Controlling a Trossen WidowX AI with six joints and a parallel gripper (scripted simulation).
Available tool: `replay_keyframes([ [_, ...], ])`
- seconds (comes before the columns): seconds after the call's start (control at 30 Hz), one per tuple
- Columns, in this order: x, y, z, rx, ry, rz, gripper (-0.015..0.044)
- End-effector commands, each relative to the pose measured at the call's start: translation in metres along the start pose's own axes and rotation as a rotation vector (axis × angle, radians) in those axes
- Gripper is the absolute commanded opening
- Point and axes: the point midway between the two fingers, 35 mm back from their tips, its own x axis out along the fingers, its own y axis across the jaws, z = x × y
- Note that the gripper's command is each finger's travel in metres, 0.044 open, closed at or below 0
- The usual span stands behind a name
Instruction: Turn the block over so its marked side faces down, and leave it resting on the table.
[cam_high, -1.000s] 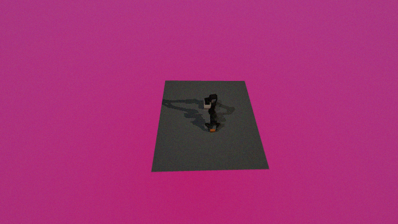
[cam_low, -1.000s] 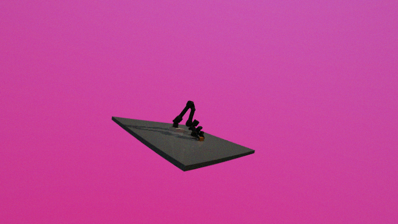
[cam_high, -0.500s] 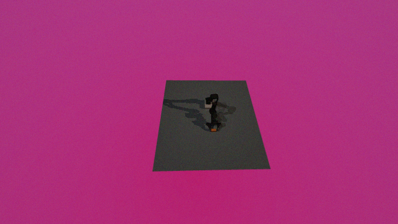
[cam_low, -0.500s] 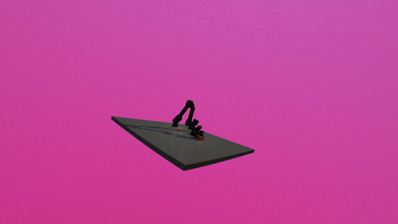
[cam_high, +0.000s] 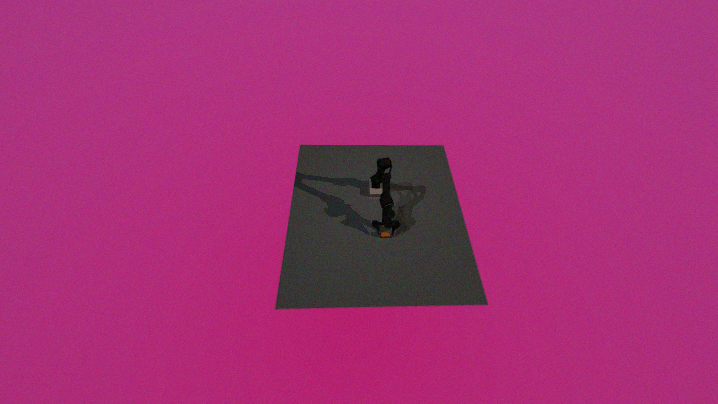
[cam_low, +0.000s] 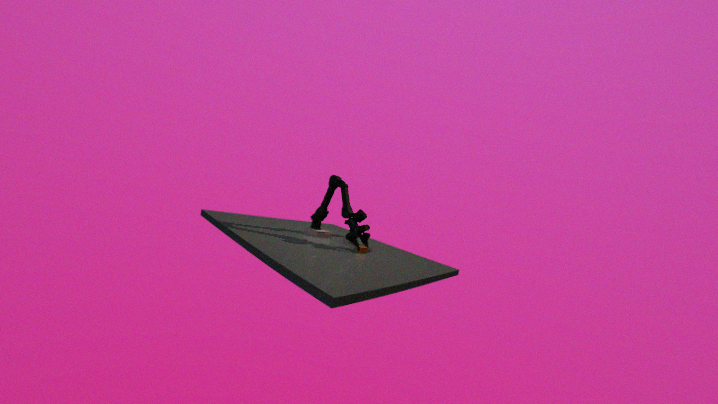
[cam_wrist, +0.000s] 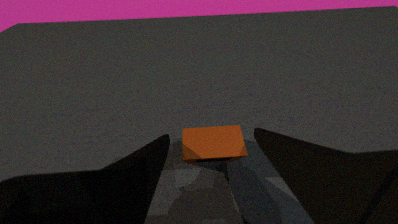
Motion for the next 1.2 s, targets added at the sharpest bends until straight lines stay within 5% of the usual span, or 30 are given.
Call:
replay_keyframes([
  [0.0, -0.050, -0.003, 0.022, 0.016, 0.200, 0.009, 0.0440],
  [0.37, -0.050, -0.002, 0.024, 0.015, 0.226, 0.009, 0.0440],
  [1.17, -0.042, -0.003, 0.074, 0.011, 0.834, 0.013, 0.0440],
])
